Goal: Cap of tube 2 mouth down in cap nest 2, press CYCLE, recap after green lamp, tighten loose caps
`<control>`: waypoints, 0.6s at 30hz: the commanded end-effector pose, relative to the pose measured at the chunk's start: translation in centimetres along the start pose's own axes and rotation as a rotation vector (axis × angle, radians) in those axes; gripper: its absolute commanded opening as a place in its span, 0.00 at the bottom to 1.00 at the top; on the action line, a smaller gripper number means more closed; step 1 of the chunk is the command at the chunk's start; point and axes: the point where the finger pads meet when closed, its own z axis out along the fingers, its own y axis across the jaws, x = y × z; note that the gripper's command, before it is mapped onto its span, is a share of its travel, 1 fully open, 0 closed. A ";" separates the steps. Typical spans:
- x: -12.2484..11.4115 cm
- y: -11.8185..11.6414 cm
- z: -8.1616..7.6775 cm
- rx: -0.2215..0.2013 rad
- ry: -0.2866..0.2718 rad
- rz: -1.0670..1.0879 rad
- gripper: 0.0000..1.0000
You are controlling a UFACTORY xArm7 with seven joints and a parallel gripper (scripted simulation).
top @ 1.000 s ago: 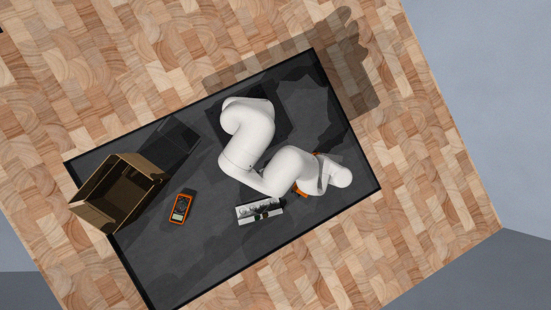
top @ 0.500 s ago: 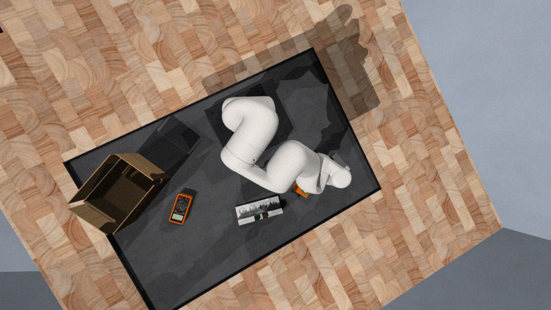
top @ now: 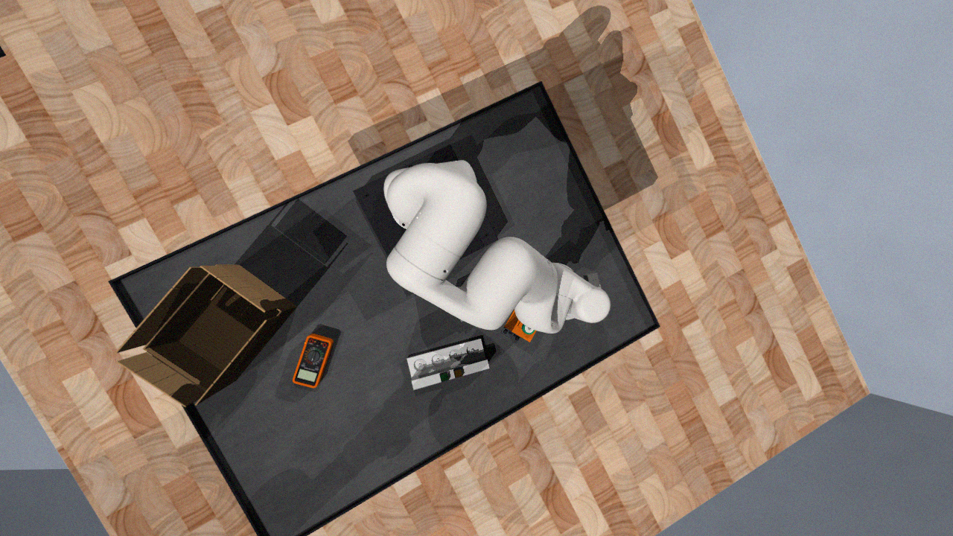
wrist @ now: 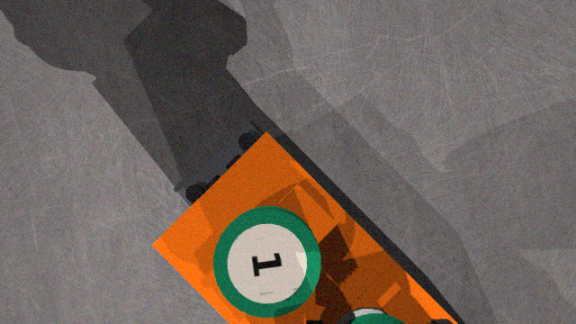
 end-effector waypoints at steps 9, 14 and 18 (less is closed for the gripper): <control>0.1 0.1 -0.1 -0.006 -0.007 0.010 0.00; 0.1 0.1 -0.1 -0.006 -0.007 -0.040 0.00; 0.1 0.1 -0.1 -0.005 -0.008 -0.240 0.00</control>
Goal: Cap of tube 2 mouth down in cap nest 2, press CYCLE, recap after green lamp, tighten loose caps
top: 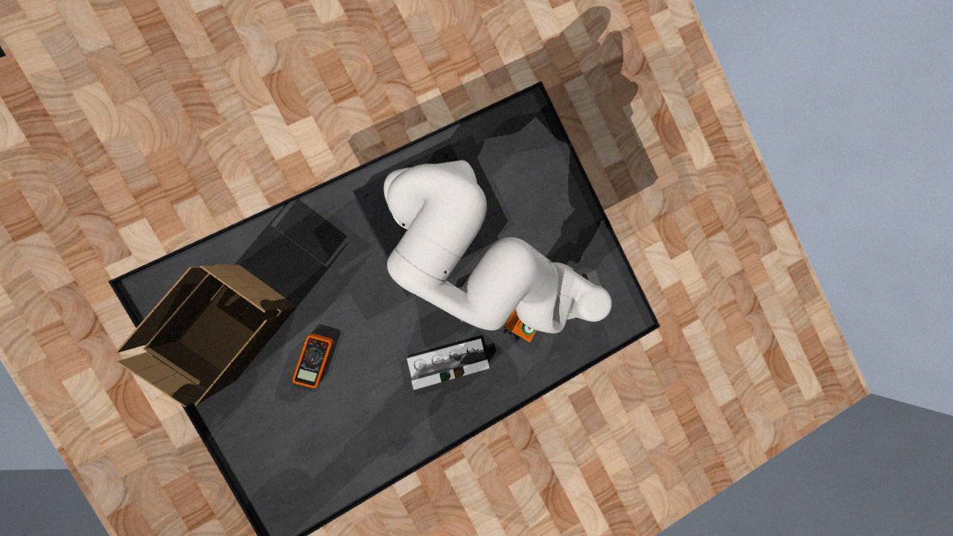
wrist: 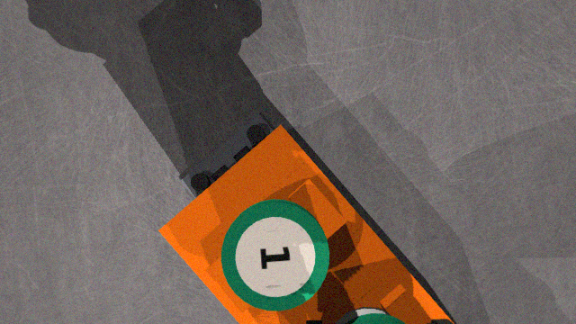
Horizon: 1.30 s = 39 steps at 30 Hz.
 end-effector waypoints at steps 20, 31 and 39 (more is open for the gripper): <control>0.1 0.1 -0.1 -0.003 0.004 -1.073 0.00; 0.1 0.1 -0.2 -0.004 0.004 -1.494 0.00; 0.1 0.1 -0.2 -0.004 0.004 -1.494 0.46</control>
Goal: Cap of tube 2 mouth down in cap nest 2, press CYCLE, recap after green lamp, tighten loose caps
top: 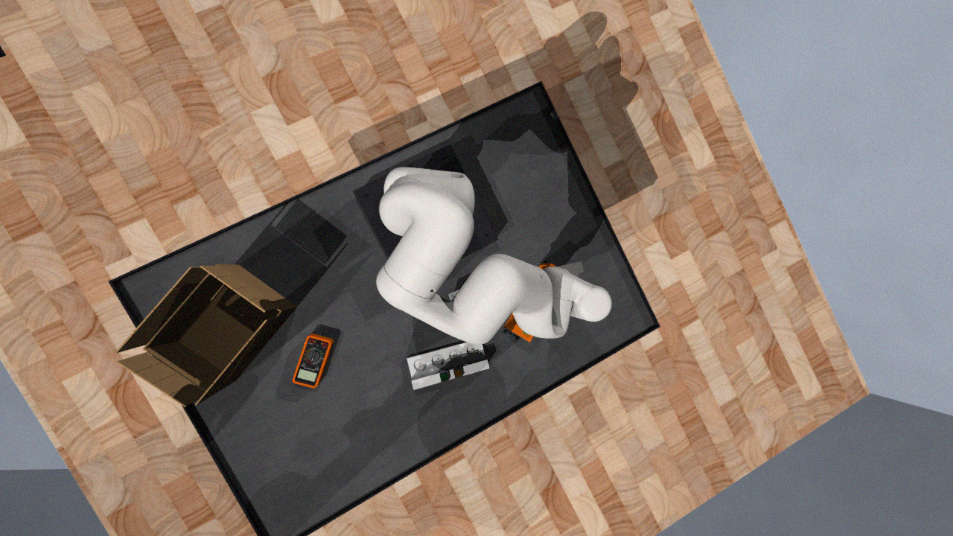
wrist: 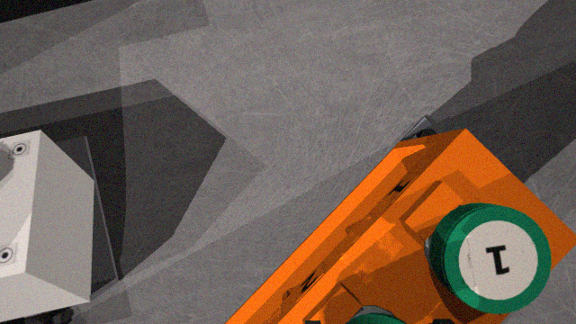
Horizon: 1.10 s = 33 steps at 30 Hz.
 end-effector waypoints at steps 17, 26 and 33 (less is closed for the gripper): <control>-0.1 0.1 -0.1 -0.005 0.002 0.372 0.46; -0.1 0.1 -0.1 -0.006 0.004 0.787 0.46; -0.1 0.1 -0.1 -0.006 0.005 1.114 0.46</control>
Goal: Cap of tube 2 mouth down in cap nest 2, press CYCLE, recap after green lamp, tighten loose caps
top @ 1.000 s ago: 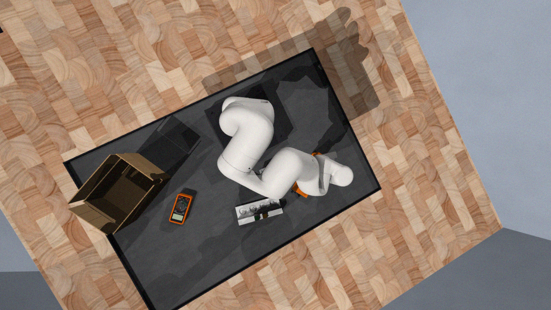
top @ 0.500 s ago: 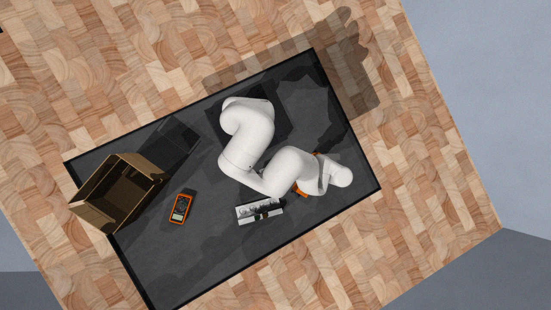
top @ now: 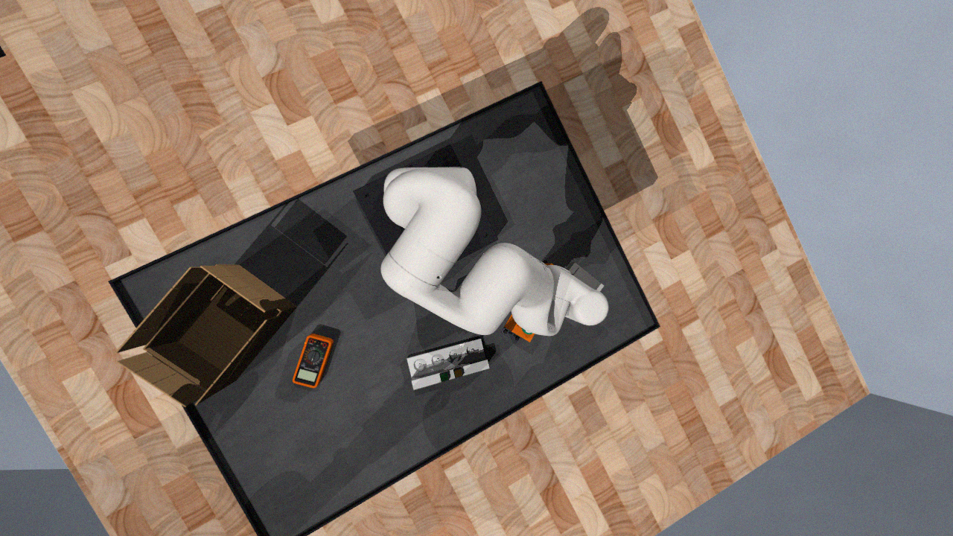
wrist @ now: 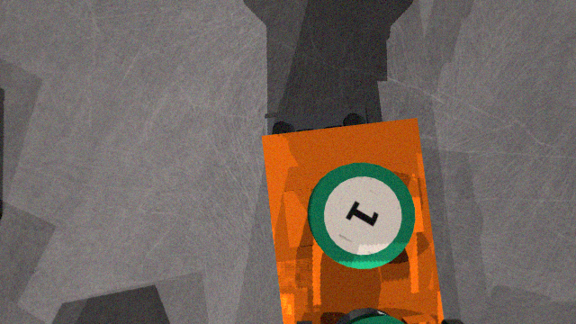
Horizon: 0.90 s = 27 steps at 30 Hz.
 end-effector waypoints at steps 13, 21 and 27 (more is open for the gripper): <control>0.0 0.1 -0.1 -0.010 -0.034 0.675 0.46; 0.0 0.1 -0.1 -0.010 -0.033 0.675 0.00; 0.0 0.1 -0.1 -0.010 -0.033 0.675 0.00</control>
